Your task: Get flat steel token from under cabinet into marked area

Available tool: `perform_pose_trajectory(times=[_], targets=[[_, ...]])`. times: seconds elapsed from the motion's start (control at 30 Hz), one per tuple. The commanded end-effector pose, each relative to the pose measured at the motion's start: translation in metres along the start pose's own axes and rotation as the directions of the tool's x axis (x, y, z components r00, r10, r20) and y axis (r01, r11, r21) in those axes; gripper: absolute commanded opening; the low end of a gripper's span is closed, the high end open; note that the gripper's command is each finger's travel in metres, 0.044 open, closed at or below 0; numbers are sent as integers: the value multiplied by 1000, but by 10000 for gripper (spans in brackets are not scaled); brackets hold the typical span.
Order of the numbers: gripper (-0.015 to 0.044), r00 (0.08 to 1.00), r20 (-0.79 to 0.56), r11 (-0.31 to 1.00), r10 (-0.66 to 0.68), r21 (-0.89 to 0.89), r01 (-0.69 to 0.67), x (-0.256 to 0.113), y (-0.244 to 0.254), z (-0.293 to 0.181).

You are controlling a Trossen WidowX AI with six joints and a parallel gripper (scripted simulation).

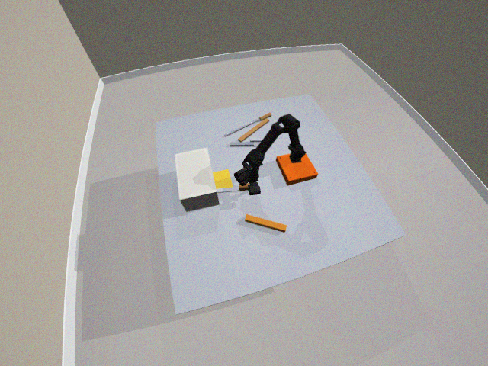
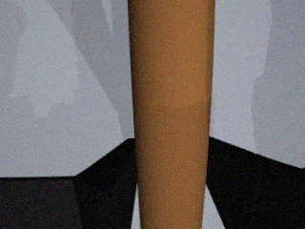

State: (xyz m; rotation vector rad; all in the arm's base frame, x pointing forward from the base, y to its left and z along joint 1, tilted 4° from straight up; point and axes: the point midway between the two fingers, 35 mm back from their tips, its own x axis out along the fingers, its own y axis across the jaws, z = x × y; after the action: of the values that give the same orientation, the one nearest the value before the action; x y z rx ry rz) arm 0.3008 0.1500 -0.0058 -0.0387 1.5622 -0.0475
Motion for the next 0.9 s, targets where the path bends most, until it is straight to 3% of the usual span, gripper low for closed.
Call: perform_pose_trajectory(times=[0.0,0.87], targets=[[0,1000,-1,1000,3,0,-3,0,0,7],[0,1000,2,1000,3,0,-3,-1,1,35]])
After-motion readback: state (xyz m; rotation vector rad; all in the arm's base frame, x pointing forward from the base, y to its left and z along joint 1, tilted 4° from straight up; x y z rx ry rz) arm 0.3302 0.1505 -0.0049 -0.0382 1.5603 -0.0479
